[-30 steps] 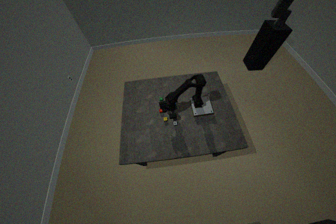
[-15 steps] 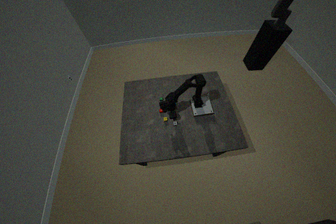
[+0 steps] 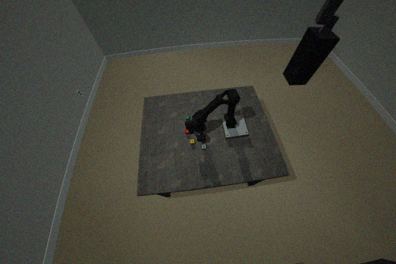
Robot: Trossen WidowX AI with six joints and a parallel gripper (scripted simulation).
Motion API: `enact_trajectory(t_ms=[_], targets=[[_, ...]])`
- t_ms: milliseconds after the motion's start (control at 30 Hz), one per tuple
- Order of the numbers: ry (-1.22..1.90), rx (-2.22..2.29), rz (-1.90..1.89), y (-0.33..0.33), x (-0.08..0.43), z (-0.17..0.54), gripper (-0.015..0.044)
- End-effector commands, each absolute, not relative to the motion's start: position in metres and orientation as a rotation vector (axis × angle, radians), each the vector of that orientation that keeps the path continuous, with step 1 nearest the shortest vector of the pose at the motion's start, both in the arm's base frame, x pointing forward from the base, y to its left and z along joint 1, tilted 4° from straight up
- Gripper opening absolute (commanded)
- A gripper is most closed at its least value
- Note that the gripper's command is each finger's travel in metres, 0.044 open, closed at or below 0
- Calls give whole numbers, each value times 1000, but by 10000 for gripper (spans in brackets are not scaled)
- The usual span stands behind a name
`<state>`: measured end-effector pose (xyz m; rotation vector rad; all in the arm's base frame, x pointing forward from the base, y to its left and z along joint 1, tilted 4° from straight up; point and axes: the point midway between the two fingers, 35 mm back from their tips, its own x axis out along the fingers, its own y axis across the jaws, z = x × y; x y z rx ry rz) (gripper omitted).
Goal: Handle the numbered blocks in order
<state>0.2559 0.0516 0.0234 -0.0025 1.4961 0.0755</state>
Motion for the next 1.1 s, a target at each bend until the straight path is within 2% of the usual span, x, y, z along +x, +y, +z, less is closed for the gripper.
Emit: enact_trajectory(t_ms=[0, 67, 467, 700, 833, 1067], targets=[[1496, 1, 73, 52, 256, 23, 356], [1496, 1, 73, 52, 256, 23, 400], [1496, 1, 73, 50, 253, 59, 400], [1495, 1, 73, 47, 250, 132, 216], [1495, 1, 73, 46, 248, 140, 120], [1495, 1, 73, 46, 248, 140, 120]])
